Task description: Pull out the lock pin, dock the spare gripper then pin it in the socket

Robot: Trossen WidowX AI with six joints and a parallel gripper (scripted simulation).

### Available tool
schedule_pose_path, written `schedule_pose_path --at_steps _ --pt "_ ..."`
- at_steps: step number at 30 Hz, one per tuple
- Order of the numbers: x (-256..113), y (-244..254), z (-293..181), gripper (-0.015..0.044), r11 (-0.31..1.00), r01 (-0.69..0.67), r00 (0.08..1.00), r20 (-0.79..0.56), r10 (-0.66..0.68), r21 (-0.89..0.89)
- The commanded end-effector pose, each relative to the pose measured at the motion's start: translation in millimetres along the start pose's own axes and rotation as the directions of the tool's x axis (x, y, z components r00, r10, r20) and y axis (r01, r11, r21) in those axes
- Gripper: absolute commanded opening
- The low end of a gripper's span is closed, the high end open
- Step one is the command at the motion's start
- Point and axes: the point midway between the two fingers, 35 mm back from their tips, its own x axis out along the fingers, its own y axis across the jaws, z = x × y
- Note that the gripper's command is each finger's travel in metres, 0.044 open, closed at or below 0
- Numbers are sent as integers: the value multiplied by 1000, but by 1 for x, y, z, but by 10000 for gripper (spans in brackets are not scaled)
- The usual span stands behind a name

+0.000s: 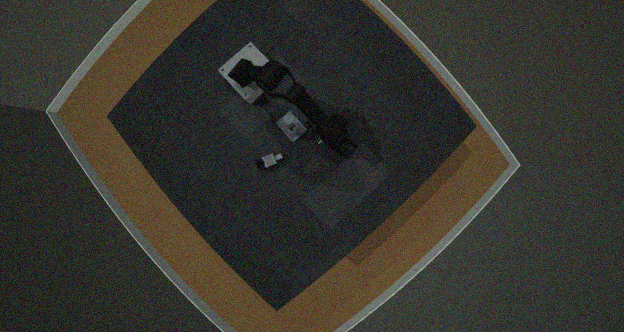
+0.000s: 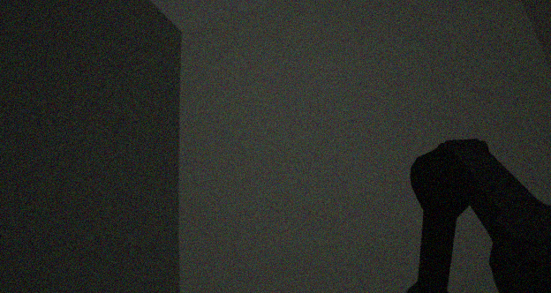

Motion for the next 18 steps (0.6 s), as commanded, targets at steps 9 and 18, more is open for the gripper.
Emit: schedule_pose_path --at_steps 9,18 --pt "0 0 0 26 1000 0 1000 0 0 0" --pt "0 0 0 262 1000 0 1000 0 0 0"
